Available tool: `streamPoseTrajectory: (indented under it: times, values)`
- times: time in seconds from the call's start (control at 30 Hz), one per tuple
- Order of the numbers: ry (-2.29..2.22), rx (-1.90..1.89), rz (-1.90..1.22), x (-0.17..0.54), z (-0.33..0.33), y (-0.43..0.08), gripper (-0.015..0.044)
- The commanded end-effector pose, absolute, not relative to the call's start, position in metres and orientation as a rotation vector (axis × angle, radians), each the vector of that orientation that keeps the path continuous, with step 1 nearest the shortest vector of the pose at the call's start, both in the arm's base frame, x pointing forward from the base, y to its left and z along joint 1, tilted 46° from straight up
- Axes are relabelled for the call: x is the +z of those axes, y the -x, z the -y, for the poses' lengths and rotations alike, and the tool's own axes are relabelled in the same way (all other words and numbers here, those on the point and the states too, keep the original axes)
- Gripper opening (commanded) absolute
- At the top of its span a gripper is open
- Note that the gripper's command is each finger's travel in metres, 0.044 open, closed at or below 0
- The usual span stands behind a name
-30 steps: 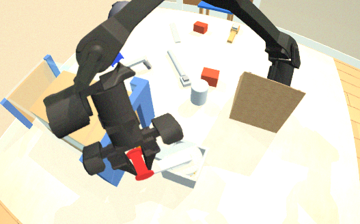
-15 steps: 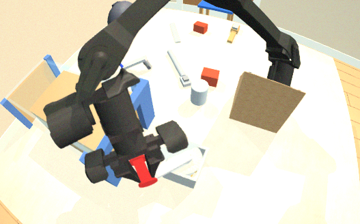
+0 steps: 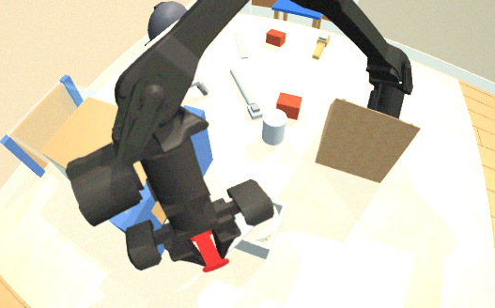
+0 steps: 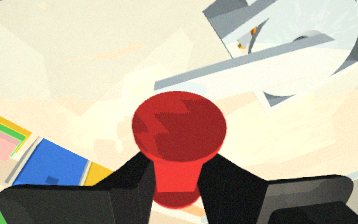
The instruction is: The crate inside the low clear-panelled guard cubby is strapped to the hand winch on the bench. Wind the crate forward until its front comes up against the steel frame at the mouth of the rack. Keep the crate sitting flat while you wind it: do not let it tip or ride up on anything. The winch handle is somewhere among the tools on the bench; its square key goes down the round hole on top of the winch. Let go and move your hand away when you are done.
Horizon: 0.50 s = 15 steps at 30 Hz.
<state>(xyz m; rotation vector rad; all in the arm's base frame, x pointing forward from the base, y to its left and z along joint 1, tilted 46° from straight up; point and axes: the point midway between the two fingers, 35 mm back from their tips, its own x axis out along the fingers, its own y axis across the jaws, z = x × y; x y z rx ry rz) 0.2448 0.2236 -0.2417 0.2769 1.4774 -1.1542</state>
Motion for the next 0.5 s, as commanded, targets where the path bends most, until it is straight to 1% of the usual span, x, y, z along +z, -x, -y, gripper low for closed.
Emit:
streamPoseTrajectory:
  times: [0.0,0.47]
  values:
    - [-0.277,-1.164,-1.51,-0.246,-0.227,-0.227,0.0]
    - [-0.276,-1.164,-1.512,-0.248,-0.23,-0.207,0.0]
